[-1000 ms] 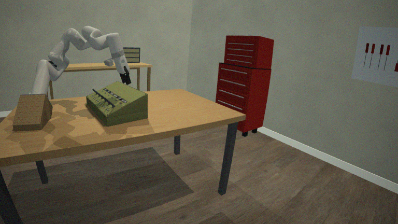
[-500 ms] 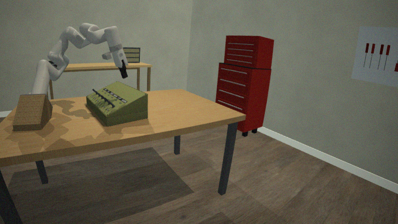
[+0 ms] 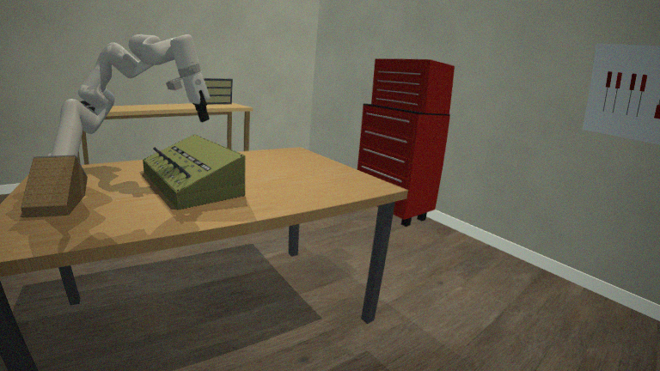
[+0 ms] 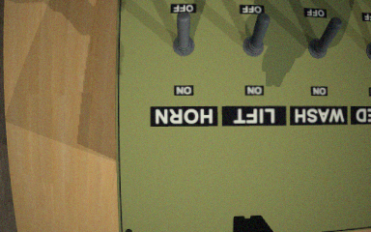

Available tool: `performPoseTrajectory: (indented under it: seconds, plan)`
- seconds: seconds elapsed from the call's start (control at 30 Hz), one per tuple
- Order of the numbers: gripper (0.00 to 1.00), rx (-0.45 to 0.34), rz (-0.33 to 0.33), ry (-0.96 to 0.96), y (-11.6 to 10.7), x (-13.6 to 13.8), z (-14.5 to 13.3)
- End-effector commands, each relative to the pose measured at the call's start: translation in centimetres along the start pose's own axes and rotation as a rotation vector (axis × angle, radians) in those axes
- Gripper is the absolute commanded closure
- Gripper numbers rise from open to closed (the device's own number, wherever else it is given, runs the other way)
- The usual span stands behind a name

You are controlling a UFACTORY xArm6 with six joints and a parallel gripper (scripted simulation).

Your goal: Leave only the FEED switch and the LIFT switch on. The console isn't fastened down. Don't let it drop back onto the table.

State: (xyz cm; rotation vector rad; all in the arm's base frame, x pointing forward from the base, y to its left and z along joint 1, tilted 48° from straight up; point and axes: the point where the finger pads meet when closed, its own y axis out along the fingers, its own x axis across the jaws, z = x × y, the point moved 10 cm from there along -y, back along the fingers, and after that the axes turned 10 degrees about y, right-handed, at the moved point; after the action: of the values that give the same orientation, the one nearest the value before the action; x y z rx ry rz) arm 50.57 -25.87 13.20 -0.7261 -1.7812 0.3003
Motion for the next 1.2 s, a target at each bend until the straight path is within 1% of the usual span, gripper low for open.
performPoseTrajectory:
  seconds: [0.0,0.03,0.1,0.17,0.2,0.23,0.3,0.33,0.37,0.4,0.47,0.5,0.53,0.57,0.6,0.73,1.17]
  plan:
    - [1.00,-0.003,0.004,-0.001,-0.4,-0.2,1.2]
    - [1.00,-0.004,0.006,0.000,-0.6,-0.4,2.6]
    - [1.00,-0.004,0.006,0.000,-0.6,-0.4,2.6]
    - [1.00,-0.004,0.009,0.001,-0.8,-0.8,6.8]
    - [1.00,-0.004,0.009,0.001,-0.8,-0.8,6.8]
    - [1.00,-0.004,0.010,0.001,-0.9,-0.8,9.4]
    - [1.00,-0.004,0.010,0.001,-0.9,-0.8,9.4]
    - [1.00,-0.004,0.009,0.001,-0.8,-0.7,12.1]
    - [1.00,-0.004,0.009,0.001,-0.8,-0.7,12.1]
    - [1.00,-0.004,0.008,0.001,-0.7,-0.4,14.5]
    - [1.00,-0.004,0.008,0.001,-0.7,-0.4,14.5]
    - [1.00,-0.003,0.006,0.000,-0.5,0.0,16.6]
    - [1.00,-0.003,0.006,0.000,-0.5,0.0,16.6]
    - [1.00,-0.003,0.004,-0.001,-0.4,0.3,18.1]
    - [1.00,-0.003,0.003,-0.002,-0.2,0.5,19.0]
    - [1.00,-0.003,0.002,-0.002,-0.2,0.6,19.5]
    - [1.00,-0.003,0.002,-0.002,-0.2,0.6,19.5]
